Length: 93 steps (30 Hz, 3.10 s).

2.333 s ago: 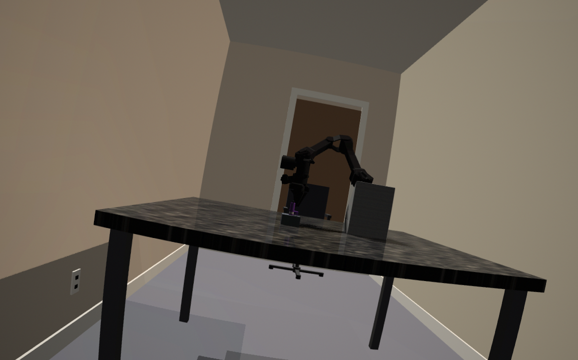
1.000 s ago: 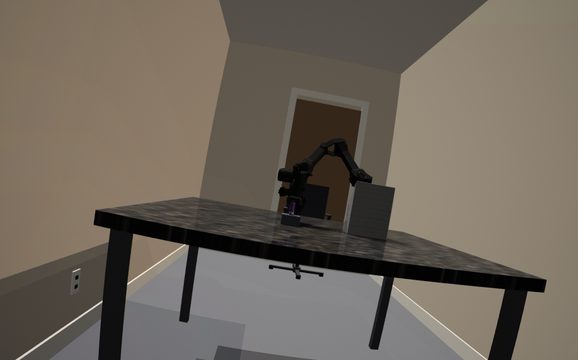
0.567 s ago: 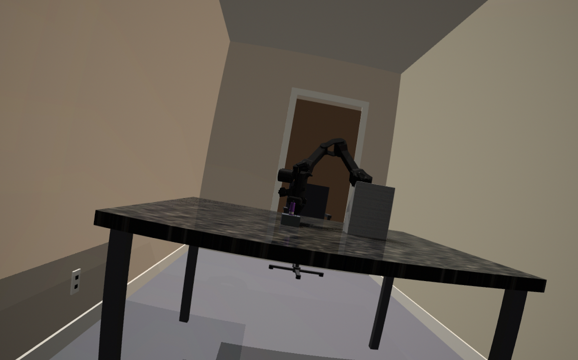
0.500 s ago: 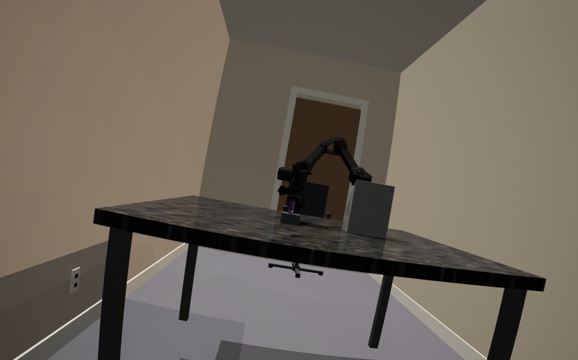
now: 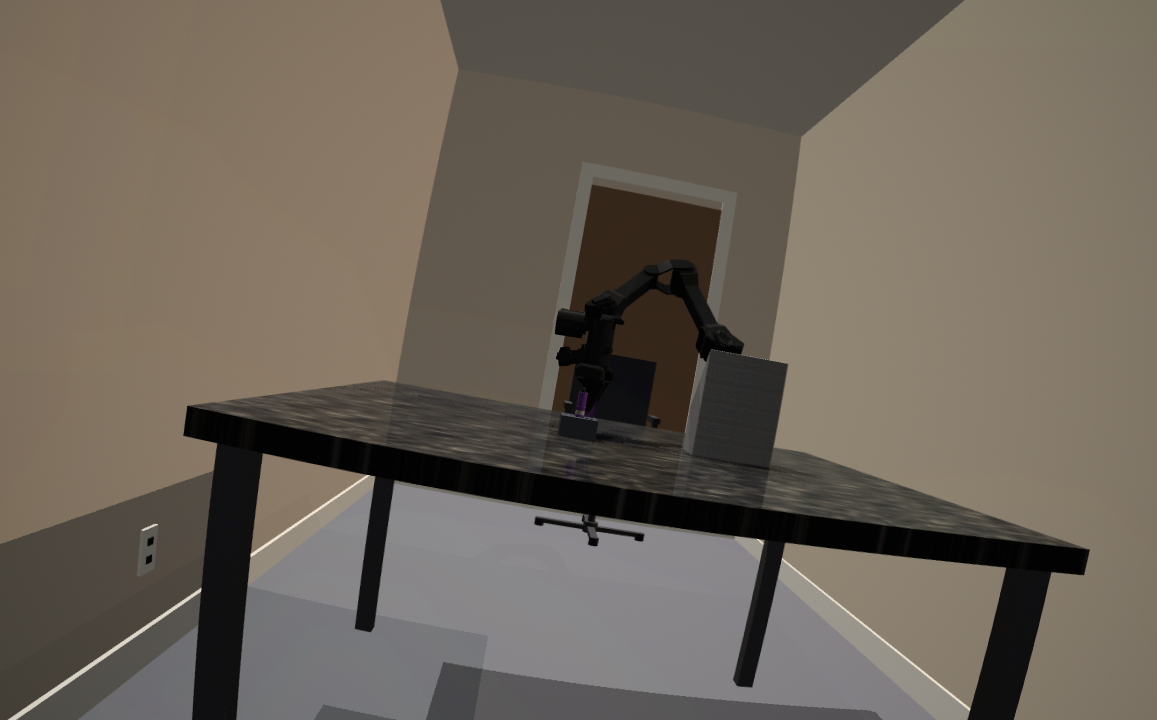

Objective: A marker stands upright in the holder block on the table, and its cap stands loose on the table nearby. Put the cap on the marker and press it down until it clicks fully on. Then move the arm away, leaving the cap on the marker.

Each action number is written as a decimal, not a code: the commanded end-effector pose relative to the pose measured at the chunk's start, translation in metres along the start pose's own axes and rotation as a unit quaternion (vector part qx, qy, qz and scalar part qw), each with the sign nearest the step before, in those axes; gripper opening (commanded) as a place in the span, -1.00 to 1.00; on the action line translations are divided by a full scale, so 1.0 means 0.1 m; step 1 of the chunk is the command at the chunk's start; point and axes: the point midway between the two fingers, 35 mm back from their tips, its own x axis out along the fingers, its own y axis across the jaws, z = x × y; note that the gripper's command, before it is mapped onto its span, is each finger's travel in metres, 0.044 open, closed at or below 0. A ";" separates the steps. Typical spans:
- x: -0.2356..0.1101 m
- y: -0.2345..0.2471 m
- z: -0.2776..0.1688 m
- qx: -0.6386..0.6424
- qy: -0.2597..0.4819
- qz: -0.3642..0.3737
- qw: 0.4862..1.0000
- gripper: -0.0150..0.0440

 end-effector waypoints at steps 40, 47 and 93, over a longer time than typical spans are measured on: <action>-0.67 1.09 0.07 -0.001 -0.006 0.016 1.000 -0.49; -0.76 1.33 0.00 0.003 -0.006 0.010 1.000 -0.49; -0.30 1.53 -0.06 0.008 -0.006 0.002 1.000 -0.49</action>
